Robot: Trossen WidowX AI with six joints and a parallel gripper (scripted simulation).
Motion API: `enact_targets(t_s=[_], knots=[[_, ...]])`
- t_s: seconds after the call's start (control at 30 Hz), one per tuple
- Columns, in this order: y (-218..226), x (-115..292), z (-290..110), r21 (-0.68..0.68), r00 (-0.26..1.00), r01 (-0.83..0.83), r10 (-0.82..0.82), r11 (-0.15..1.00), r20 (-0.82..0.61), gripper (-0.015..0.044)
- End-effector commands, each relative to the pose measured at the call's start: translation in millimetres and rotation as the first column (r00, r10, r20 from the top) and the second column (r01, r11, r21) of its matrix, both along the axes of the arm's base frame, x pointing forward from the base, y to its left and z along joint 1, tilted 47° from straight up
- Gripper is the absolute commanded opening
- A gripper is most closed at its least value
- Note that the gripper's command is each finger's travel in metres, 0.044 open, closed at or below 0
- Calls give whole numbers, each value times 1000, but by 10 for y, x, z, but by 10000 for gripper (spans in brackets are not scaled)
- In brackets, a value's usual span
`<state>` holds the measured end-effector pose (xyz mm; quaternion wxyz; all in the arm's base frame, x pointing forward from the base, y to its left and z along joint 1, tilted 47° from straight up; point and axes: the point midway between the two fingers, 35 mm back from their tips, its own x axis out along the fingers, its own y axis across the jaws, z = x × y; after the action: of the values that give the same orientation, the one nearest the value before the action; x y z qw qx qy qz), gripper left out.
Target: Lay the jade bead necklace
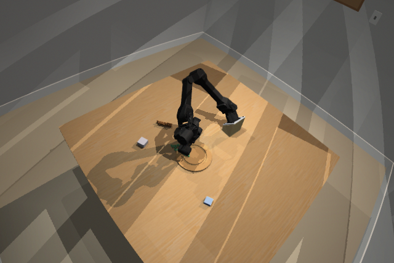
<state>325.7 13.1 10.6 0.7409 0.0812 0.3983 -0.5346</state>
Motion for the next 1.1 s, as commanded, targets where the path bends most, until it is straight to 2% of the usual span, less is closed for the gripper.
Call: enact_targets(t_s=[0.0, 1.07], knots=[[90, 5, 87, 8, 1000, 3, -3, 1000, 9, 440], [92, -13, 82, 8, 1000, 3, -3, 1000, 9, 440]])
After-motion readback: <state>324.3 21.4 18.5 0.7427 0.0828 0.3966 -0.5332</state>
